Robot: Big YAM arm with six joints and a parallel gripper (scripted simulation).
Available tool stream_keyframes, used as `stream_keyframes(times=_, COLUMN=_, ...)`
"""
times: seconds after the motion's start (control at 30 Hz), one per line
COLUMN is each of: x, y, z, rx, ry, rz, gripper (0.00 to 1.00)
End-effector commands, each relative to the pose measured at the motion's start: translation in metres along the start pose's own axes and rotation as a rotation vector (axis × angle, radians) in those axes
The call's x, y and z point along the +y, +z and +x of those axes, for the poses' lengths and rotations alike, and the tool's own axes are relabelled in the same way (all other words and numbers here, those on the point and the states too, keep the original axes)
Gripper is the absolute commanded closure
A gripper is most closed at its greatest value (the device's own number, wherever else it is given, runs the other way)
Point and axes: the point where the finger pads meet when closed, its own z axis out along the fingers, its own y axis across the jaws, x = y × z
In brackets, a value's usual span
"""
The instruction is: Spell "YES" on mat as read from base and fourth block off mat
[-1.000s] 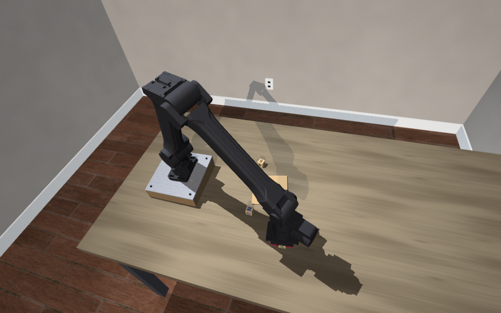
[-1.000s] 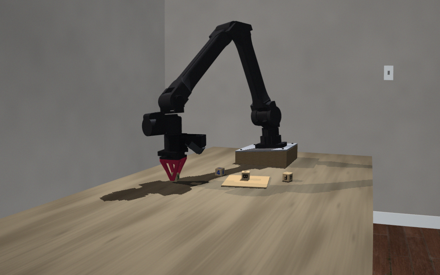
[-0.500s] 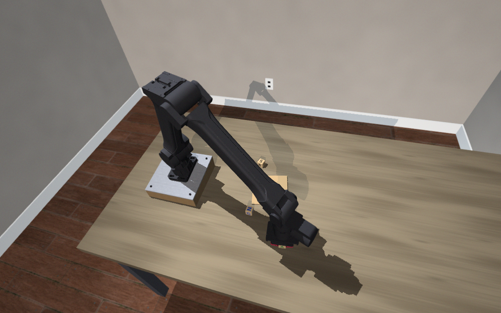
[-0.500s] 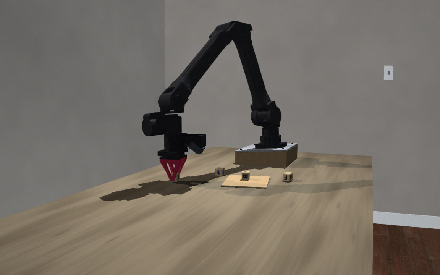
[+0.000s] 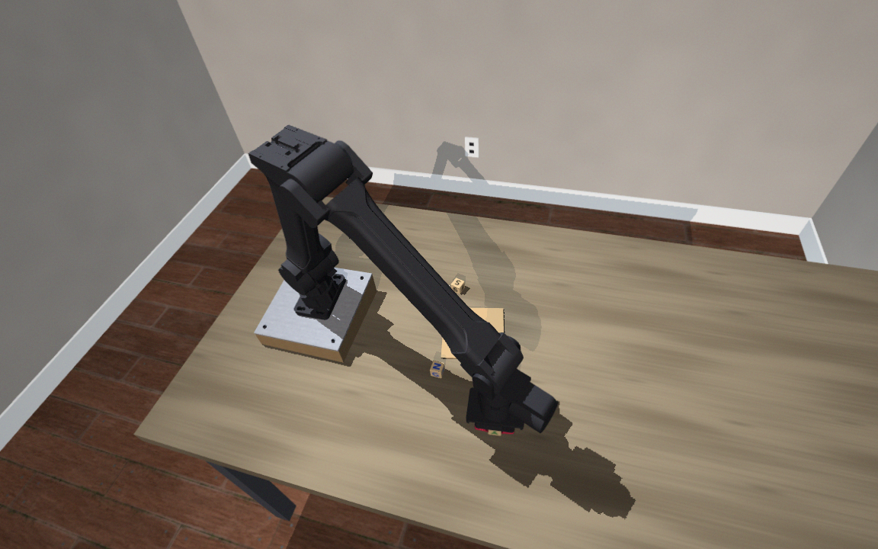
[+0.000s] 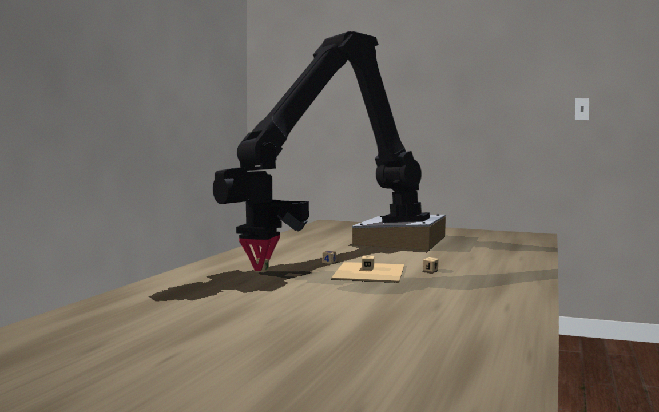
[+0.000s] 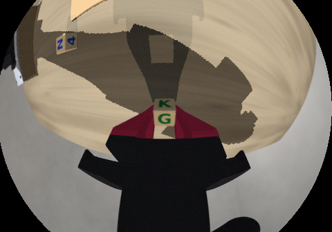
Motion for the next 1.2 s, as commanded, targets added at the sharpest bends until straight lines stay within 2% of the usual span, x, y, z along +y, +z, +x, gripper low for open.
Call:
stream_keyframes(times=0.0, x=-0.0041, y=-0.0027, z=-0.0026, rx=0.003, ry=-0.016, rz=0.015, gripper=0.79)
stream_keyframes(times=1.17, x=-0.0061, y=-0.0088, z=-0.0027, rx=0.01, ry=-0.016, rz=0.029, gripper=0.79)
